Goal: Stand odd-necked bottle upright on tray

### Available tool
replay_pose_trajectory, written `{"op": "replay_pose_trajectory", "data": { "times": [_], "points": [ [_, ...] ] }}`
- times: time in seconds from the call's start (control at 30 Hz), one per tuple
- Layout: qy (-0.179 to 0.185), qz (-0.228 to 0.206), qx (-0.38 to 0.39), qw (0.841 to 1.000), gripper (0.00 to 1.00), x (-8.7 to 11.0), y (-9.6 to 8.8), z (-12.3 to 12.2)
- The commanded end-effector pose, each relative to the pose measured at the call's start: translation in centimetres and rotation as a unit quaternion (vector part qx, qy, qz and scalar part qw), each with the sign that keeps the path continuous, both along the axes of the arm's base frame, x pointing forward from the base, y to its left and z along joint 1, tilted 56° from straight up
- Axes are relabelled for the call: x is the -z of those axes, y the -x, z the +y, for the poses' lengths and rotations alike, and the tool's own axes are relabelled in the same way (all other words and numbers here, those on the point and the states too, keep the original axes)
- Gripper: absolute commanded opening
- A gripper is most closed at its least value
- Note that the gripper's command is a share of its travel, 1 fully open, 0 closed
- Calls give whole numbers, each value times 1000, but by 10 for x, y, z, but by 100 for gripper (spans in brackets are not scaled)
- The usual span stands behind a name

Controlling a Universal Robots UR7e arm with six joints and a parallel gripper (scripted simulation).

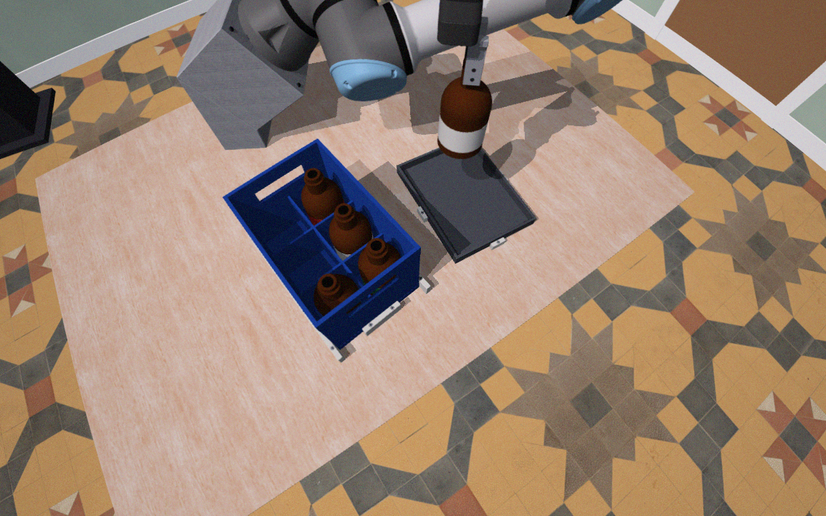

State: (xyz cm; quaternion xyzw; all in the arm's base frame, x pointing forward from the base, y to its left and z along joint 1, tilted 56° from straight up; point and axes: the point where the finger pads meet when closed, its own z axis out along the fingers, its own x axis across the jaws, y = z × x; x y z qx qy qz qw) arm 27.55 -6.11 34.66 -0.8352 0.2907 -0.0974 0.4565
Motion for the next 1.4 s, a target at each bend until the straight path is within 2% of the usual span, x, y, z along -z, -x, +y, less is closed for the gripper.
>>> {"op": "replay_pose_trajectory", "data": {
  "times": [0.0, 0.53, 1.37],
  "points": [
    [0, 0, 0, 1000, 0, -4, 1, 3],
    [0, 0, 0, 1000, 0, -16, 4, 15],
    [0, 0, 0, 1000, 0, -25, 7, 24]
  ]
}}
